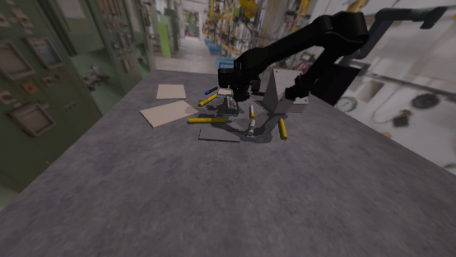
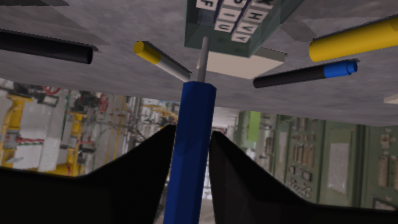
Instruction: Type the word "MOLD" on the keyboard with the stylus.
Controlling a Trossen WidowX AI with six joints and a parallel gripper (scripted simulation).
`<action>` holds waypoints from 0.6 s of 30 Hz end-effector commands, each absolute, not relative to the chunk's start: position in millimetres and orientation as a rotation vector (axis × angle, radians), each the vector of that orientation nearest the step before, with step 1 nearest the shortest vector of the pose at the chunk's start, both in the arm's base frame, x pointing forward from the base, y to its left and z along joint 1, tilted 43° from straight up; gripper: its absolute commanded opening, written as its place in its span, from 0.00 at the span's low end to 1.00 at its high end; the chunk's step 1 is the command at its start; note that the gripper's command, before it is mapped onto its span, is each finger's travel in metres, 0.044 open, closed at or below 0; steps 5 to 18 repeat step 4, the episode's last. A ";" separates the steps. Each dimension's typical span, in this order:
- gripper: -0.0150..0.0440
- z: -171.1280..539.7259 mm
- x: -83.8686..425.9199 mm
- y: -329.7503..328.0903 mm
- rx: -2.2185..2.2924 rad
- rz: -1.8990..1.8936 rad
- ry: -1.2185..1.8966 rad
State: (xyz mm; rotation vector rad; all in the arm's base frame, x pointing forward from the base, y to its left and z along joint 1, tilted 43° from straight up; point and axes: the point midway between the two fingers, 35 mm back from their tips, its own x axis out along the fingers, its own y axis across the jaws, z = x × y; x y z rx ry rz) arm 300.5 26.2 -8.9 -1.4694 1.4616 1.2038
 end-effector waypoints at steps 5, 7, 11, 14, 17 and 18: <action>0.39 -9.0 300.5 26.1 -1.468 1.202 1.462; 0.39 -9.0 300.5 26.1 -1.468 1.202 1.462; 0.39 -9.0 300.5 26.1 -1.468 1.202 1.462; 0.39 -9.0 300.5 26.1 -1.468 1.202 1.462; 0.39 -9.0 300.5 26.1 -1.468 1.202 1.462; 0.39 -9.0 300.5 26.1 -1.468 1.202 1.462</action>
